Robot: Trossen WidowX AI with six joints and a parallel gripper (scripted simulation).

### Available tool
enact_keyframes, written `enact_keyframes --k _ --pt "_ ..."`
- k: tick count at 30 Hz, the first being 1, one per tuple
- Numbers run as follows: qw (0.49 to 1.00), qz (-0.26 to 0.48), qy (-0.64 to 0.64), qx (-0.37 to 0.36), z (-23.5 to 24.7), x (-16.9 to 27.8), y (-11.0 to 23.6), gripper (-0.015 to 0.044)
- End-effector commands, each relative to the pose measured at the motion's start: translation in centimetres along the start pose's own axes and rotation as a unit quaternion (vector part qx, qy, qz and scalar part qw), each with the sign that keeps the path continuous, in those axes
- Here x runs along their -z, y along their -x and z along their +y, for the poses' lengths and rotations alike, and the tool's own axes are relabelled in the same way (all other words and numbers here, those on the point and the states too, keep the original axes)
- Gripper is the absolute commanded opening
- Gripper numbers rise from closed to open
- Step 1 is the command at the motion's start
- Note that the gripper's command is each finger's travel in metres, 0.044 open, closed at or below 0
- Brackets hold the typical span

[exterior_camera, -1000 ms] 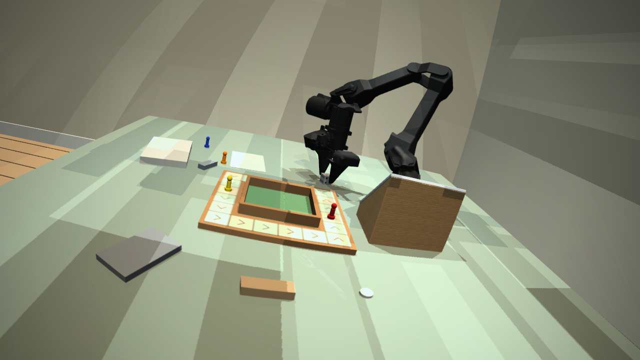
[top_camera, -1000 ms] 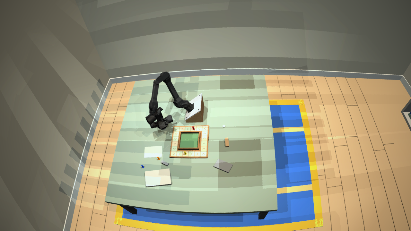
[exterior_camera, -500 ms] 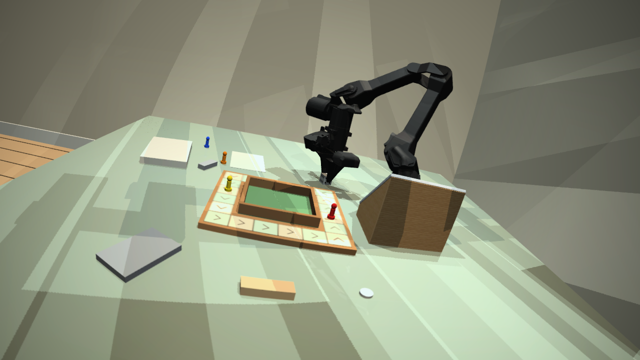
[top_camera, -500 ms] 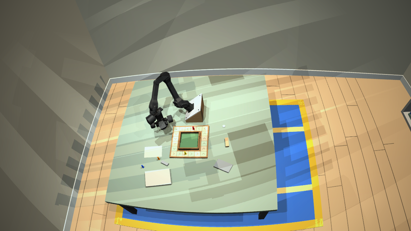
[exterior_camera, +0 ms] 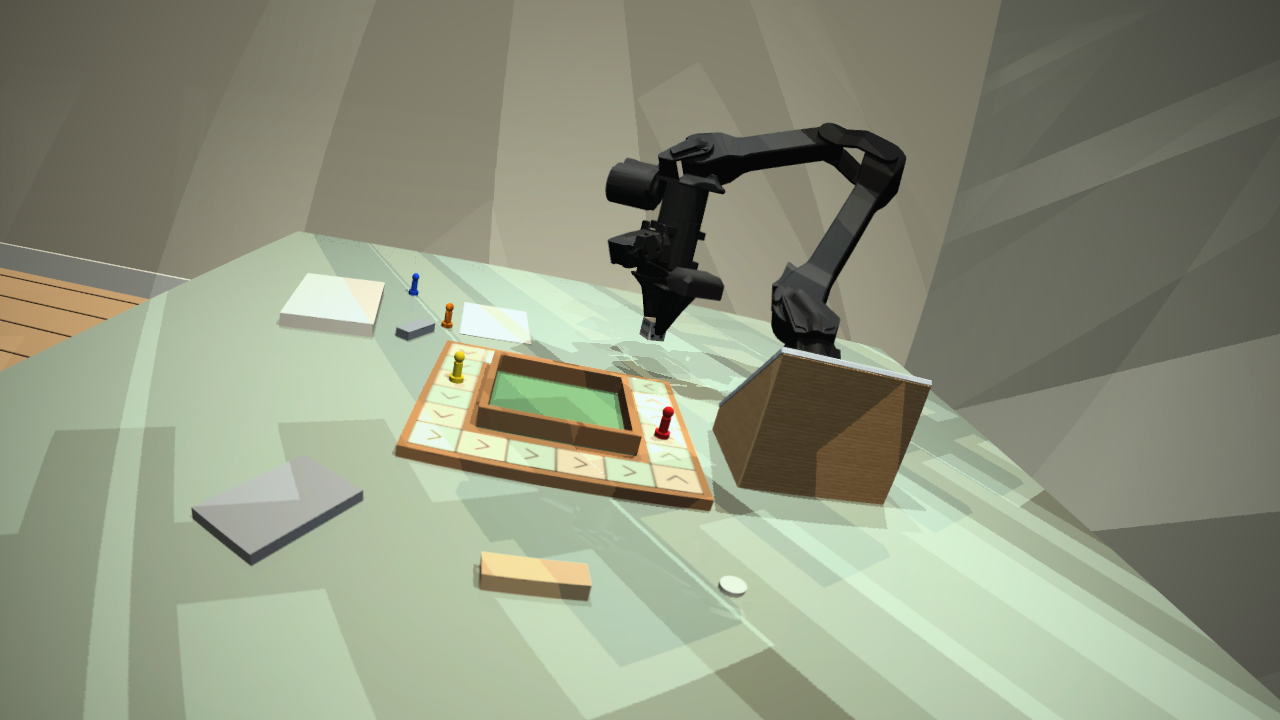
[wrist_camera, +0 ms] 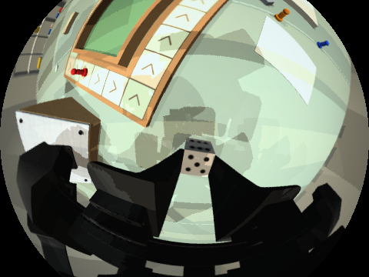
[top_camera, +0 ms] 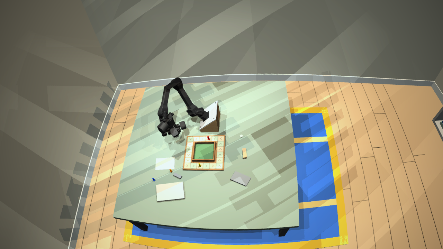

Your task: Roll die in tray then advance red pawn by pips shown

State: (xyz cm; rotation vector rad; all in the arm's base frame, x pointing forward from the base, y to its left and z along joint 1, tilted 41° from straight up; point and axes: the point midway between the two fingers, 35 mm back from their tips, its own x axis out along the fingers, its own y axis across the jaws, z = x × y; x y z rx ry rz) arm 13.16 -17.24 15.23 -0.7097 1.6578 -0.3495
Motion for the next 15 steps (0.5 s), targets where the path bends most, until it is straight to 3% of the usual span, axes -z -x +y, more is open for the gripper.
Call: enact_keyframes --k 1,15 --pt "1.000 -0.001 -0.004 0.003 -0.1 -0.2 1.6 0.0000" --pt "1.000 0.003 -0.001 0.013 0.4 0.4 7.1 0.0000"
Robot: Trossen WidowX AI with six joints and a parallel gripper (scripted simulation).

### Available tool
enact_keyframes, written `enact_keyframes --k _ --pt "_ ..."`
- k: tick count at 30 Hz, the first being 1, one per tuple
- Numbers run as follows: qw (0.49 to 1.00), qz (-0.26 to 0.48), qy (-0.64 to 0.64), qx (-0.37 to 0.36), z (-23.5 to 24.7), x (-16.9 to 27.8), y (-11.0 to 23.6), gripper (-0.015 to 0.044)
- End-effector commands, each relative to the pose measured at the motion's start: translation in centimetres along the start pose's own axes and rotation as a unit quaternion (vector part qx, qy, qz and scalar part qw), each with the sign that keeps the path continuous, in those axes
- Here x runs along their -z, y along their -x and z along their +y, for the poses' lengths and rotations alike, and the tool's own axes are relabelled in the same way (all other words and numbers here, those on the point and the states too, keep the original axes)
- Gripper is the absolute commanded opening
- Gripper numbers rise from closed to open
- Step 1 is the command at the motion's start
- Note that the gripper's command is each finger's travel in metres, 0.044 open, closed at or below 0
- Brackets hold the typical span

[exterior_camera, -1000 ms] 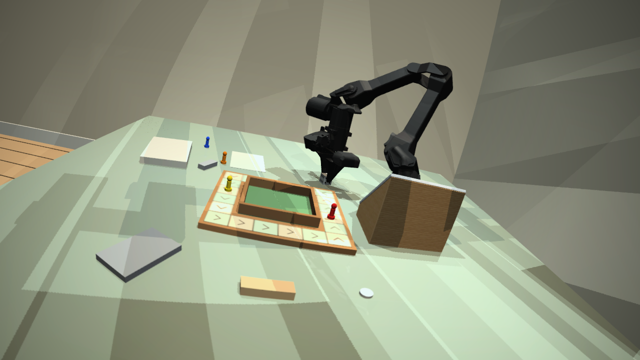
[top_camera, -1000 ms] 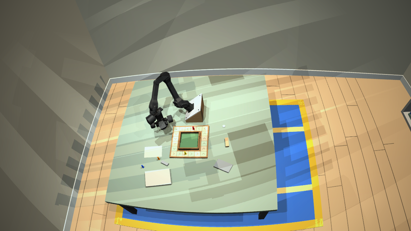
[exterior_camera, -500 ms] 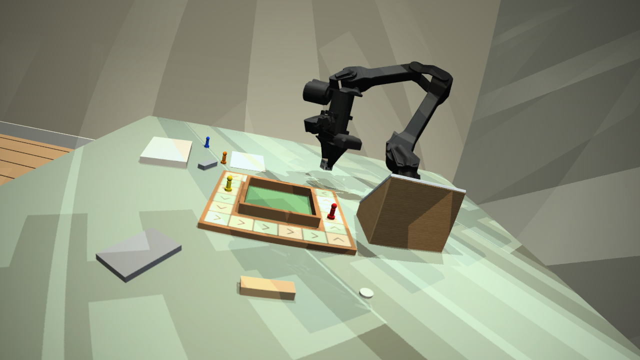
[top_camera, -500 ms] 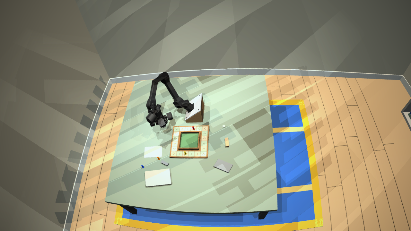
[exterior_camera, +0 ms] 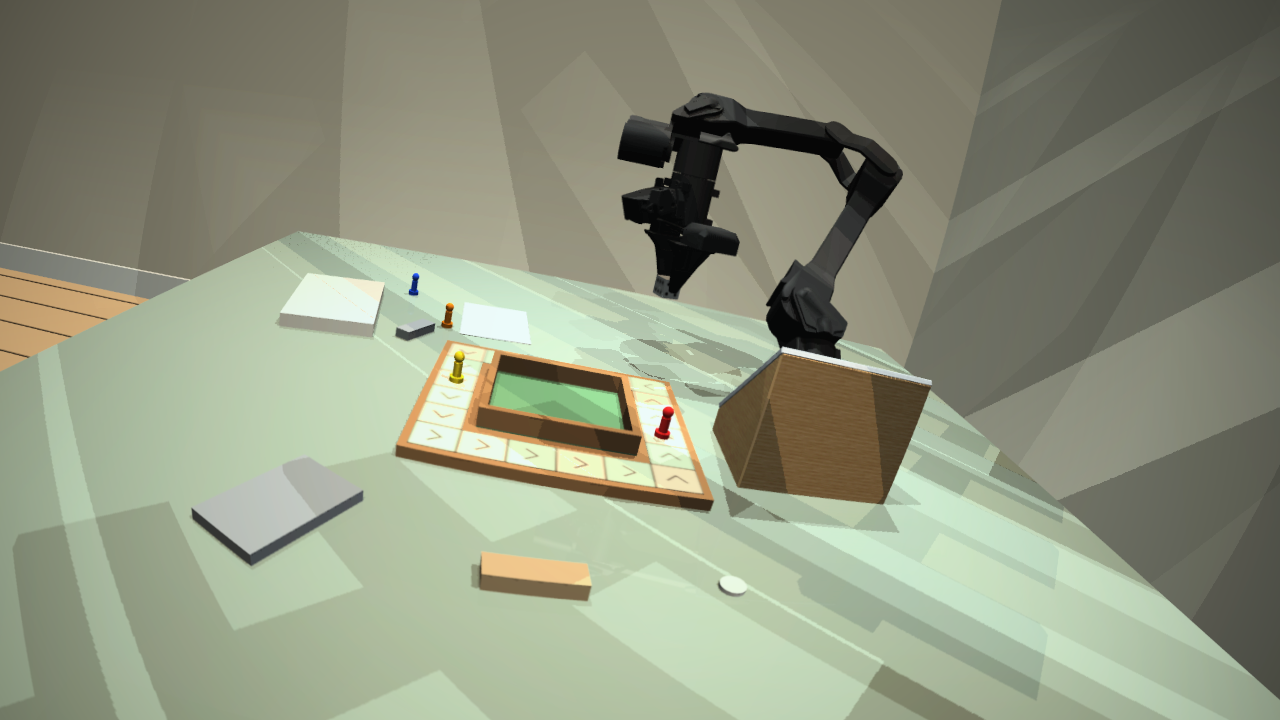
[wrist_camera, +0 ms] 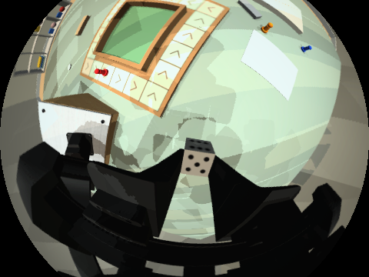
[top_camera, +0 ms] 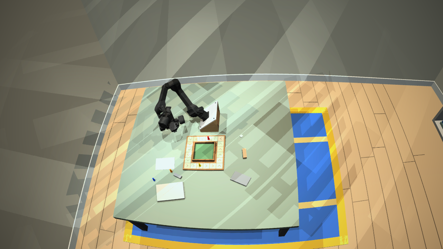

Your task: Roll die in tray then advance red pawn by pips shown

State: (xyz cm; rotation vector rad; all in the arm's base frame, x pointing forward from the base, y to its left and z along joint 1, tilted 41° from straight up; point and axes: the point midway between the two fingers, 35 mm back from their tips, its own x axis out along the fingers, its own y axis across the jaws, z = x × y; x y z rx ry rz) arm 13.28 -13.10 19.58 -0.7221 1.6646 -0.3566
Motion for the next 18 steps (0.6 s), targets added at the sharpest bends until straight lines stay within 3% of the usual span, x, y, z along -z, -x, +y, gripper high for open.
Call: enact_keyframes --k 1,6,18 --pt "1.000 -0.001 -0.003 0.009 -0.2 0.3 1.5 0.0000" --pt "1.000 -0.002 0.005 0.010 -0.2 0.0 1.7 0.0000" --pt "0.989 -0.007 0.151 0.003 1.6 -5.9 1.0 0.0000"
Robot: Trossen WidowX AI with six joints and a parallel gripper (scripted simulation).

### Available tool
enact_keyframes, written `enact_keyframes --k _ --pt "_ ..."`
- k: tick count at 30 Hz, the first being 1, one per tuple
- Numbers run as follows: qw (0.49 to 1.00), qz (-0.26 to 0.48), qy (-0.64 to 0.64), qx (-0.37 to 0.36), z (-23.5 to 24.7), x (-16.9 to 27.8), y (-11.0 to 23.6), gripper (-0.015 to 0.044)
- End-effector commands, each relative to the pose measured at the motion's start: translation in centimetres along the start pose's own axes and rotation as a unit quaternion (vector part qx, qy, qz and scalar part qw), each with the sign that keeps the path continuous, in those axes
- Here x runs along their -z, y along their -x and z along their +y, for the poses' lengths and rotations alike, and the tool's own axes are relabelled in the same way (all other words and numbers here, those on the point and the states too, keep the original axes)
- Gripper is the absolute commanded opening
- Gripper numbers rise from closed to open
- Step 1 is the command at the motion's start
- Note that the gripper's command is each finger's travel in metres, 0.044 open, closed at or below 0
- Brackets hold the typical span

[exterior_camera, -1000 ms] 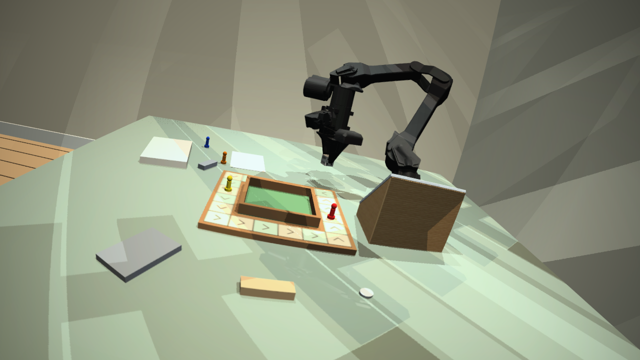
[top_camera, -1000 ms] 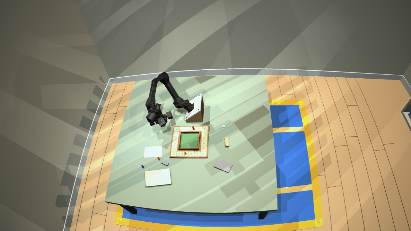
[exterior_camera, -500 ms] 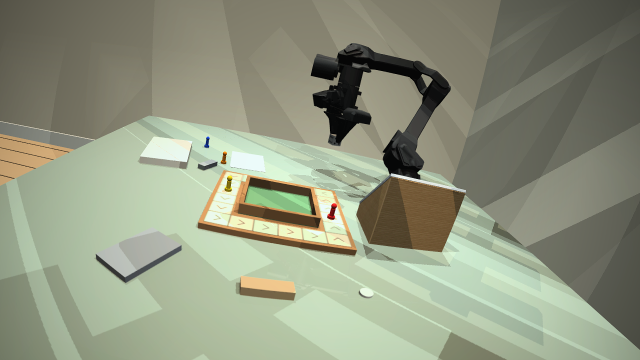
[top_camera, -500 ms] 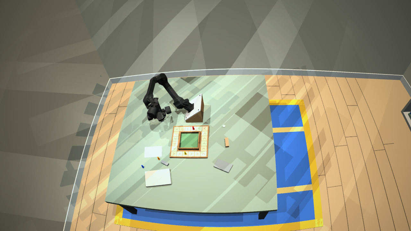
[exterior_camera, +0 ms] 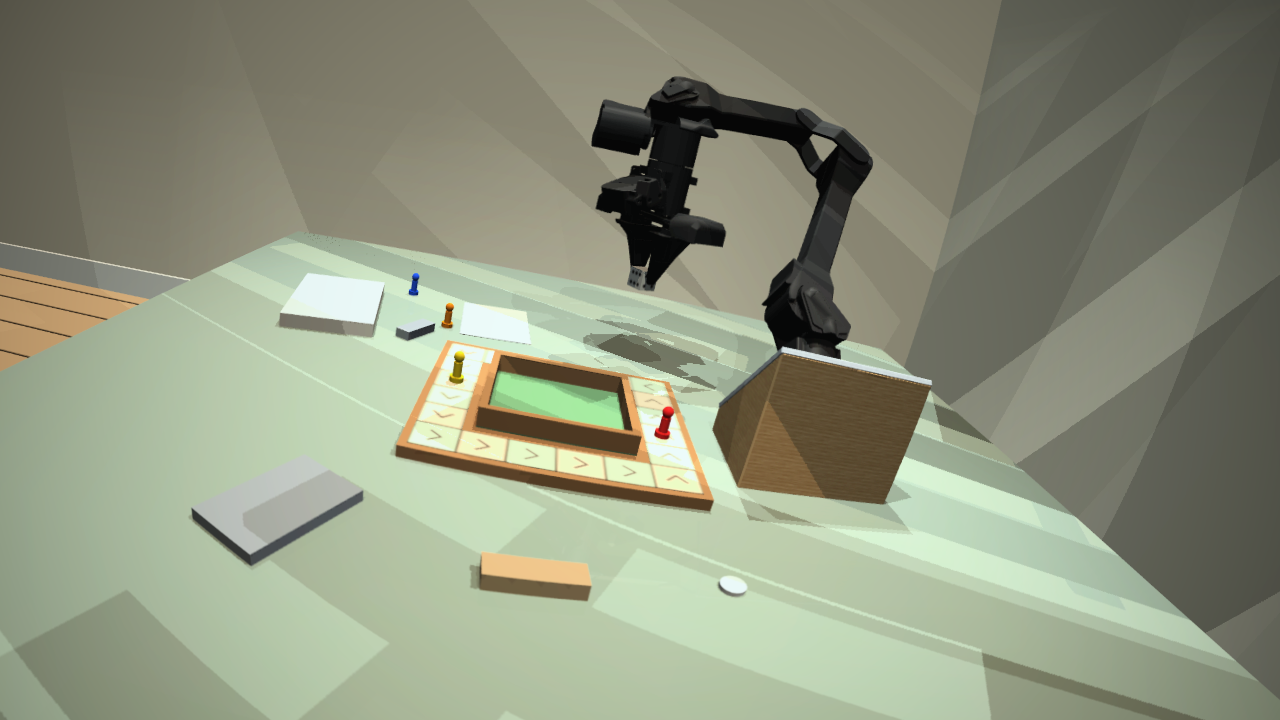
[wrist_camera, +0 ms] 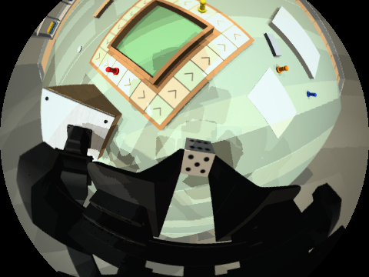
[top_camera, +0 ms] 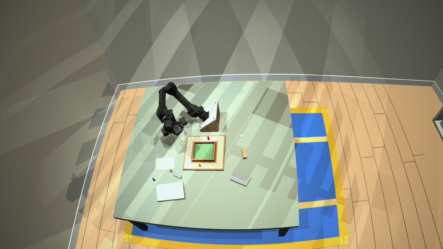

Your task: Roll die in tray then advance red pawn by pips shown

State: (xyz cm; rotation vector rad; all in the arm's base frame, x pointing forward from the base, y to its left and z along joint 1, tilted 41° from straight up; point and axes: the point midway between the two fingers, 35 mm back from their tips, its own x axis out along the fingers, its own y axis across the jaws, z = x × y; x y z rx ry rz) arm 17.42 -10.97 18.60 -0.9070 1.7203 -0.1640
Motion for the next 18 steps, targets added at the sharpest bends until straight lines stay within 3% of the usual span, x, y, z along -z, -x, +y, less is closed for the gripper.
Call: enact_keyframes --k 1,18 --pt "0.999 -0.007 0.044 -0.002 0.2 -1.9 0.0 0.0000" --pt "0.967 -0.010 0.256 -0.008 3.9 -10.2 -1.3 0.0000"
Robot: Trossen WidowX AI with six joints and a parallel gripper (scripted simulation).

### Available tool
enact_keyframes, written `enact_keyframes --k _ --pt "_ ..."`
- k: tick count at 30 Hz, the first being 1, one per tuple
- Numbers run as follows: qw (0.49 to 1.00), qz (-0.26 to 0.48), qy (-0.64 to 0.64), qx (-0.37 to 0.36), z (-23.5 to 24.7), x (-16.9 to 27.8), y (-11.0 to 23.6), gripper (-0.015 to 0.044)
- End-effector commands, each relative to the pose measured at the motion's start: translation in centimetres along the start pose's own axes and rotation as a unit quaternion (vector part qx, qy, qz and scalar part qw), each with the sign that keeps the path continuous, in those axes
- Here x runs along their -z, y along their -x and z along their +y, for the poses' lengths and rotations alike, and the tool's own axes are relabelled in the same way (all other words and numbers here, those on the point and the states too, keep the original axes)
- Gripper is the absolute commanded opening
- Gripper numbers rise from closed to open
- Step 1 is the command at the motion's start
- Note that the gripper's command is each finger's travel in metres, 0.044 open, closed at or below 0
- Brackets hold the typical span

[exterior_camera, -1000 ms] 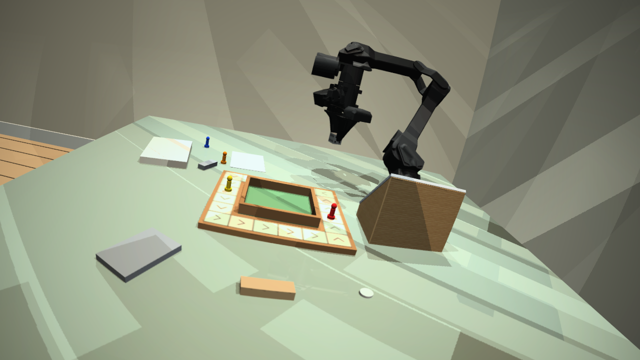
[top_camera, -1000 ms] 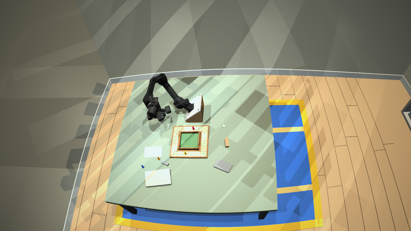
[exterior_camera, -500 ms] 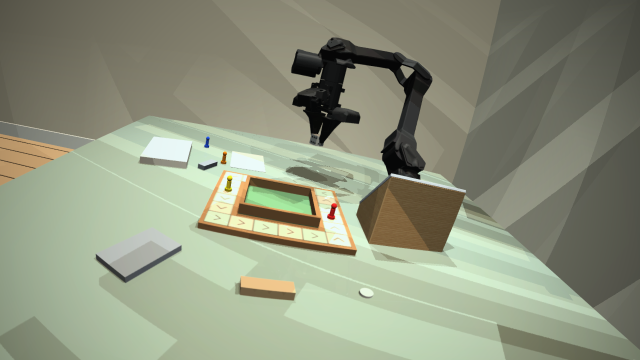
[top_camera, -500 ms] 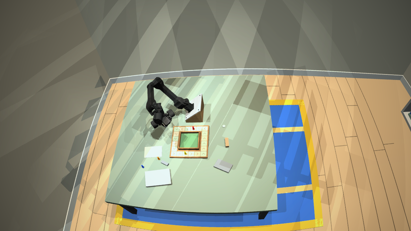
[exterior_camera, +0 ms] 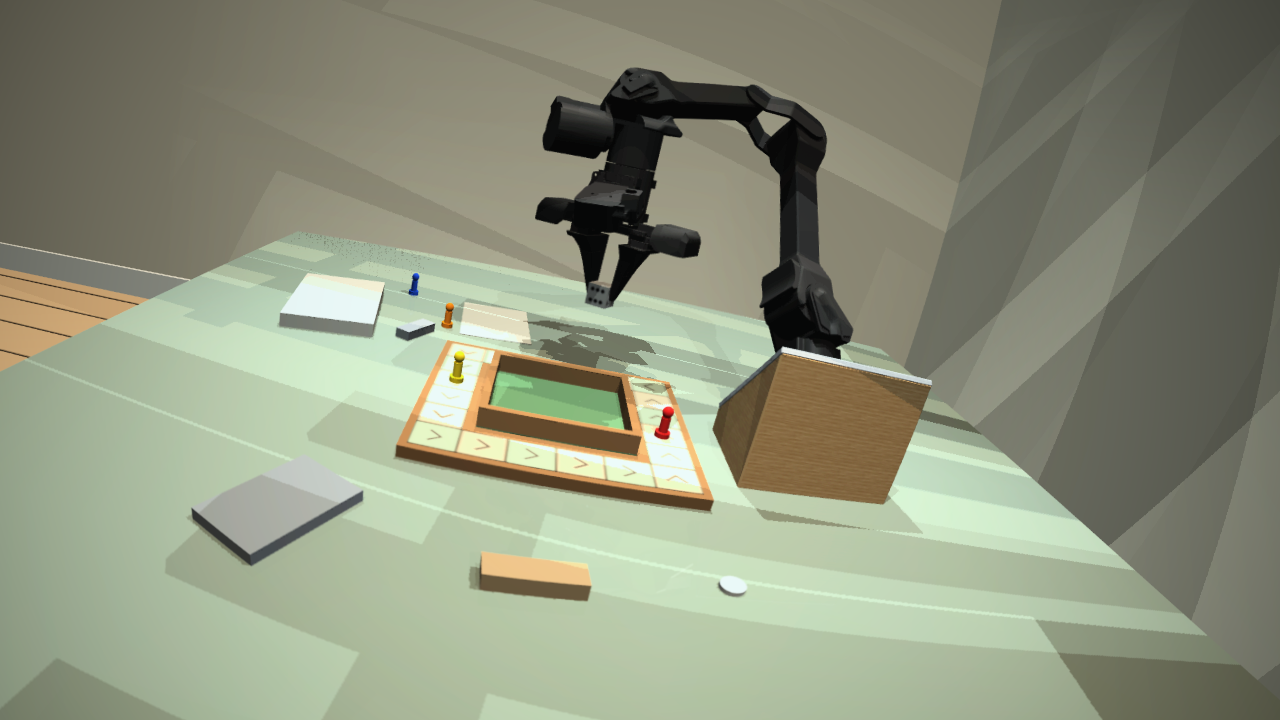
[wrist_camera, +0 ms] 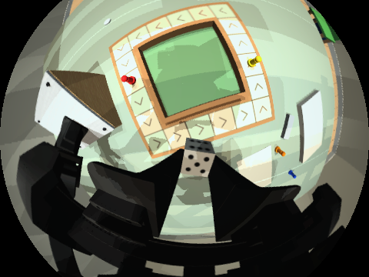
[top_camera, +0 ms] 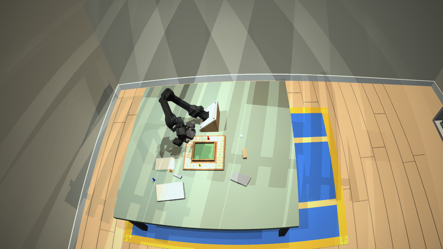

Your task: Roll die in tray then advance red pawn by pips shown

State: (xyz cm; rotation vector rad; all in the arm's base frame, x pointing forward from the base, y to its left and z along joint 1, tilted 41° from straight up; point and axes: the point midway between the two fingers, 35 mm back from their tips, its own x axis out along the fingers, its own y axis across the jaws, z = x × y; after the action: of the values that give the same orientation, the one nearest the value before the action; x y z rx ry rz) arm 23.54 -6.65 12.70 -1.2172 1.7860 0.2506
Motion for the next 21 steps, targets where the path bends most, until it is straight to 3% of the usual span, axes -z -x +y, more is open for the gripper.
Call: enact_keyframes --k 1,21 --pt "0.999 -0.004 0.045 0.001 0.1 -2.0 -0.2 0.0000" --pt "0.968 0.008 0.251 0.009 2.7 -11.0 -2.3 0.0000"
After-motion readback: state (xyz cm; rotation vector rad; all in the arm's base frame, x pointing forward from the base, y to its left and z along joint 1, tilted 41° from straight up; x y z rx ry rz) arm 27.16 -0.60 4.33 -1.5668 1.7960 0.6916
